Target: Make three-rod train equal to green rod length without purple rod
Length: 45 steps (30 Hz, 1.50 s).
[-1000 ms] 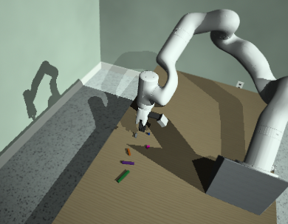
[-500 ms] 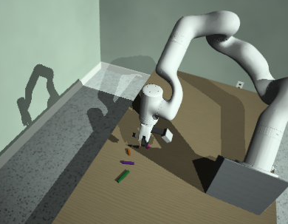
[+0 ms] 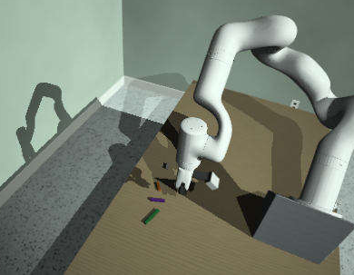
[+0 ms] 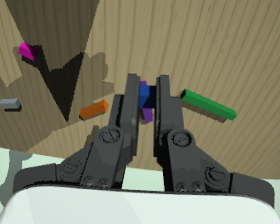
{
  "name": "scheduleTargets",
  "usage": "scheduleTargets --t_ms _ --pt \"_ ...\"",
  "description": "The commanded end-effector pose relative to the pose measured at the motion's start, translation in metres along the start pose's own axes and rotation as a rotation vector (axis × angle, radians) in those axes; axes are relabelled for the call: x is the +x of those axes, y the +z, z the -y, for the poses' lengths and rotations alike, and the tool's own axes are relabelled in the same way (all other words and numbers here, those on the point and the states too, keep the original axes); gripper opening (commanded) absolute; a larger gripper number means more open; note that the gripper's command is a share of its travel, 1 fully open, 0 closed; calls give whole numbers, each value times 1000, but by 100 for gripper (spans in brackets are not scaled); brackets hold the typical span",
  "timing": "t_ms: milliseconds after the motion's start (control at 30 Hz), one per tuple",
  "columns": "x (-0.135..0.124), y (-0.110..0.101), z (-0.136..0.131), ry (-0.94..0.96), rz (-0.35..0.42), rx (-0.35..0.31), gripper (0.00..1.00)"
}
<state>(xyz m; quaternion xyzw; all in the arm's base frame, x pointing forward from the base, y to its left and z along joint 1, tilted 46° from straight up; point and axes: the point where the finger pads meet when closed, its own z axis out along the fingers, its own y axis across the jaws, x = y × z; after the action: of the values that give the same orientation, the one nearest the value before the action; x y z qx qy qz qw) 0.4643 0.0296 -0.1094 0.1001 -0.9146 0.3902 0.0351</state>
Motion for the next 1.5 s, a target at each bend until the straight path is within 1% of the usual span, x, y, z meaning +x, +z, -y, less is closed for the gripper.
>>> scheduleTargets --t_ms 0,167,400,567,833,900,1133,1267,1467 --pt "0 -1 -2 -1 2 0 4" --pt "0 0 -2 -1 1 0 4" --pt "0 9 -2 0 1 1 4" --pt "0 26 -2 0 1 1 4" --pt "-1 60 -2 0 1 1 4" --pt "-1 60 -2 0 1 1 4" --pt "-1 82 -2 0 1 1 4" --pt "-1 87 -2 0 1 1 4" --pt "-1 87 -2 0 1 1 4"
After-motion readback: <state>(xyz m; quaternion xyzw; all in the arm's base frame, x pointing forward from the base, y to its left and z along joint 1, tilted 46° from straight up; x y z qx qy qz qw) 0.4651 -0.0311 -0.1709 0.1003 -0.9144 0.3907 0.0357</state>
